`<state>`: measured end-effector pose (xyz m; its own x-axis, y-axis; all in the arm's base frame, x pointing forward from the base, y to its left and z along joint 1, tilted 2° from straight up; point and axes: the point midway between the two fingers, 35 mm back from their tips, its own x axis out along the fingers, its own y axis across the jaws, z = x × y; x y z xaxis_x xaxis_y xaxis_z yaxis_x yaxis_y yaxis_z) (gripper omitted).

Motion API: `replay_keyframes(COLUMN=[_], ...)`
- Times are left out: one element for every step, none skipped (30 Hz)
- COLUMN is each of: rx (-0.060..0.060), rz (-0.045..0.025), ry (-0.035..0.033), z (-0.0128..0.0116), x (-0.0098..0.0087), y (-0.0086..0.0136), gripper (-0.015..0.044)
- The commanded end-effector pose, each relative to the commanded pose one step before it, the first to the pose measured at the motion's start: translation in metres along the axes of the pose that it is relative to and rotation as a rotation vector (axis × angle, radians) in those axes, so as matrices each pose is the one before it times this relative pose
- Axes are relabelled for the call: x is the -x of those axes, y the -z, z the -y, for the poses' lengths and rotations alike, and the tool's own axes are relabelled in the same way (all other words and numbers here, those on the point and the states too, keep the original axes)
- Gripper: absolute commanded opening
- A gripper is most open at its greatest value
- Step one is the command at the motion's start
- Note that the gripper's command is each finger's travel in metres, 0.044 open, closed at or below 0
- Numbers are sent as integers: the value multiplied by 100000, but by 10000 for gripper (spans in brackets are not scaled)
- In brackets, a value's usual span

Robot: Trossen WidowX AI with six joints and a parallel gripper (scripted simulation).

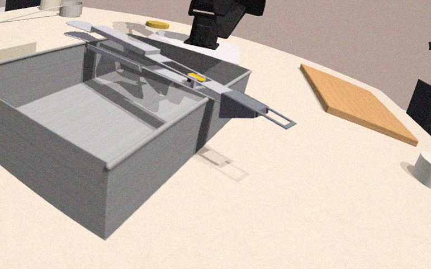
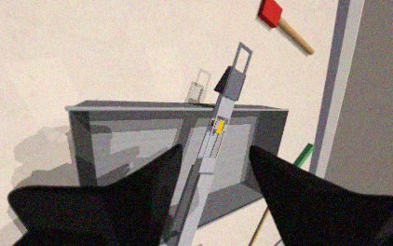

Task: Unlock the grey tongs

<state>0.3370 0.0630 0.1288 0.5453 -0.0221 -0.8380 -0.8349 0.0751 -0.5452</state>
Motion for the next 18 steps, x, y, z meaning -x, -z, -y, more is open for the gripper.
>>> replay_keyframes(rx=[-9362, 0, 0, 0, 0, 0, 0, -2, -4, -3, 0, 0, 0, 0, 0, 0, 0, 0], rz=[-11905, 0, 0, 0, 0, 0, 0, 3, 7, 5, 0, 0, 1, 0, 0, 0, 0, 0], ry=[-1041, 0, 0, 0, 0, 0, 0, 9, 20, 11, 0, 0, -1, 0, 1, 2, 3, 3], z=[-183, 0, 0, 0, 0, 0, 0, 110, 237, 145, 0, 0, -7, 0, 3, 6, 9, 12], x=[-1518, 0, 0, 0, 0, 0, 0, -62, -137, -76, 0, 0, 4, 0, -27, -54, -79, -104], y=[2208, 0, 0, 0, 0, 0, 0, -59, -129, -85, 0, 0, -8, 0, -2, -4, -6, -8], gripper=[260, 260, 260, 260, 260, 260, 260, 260, 260, 260, 260, 260, 260, 260, 260, 260, 260, 260])
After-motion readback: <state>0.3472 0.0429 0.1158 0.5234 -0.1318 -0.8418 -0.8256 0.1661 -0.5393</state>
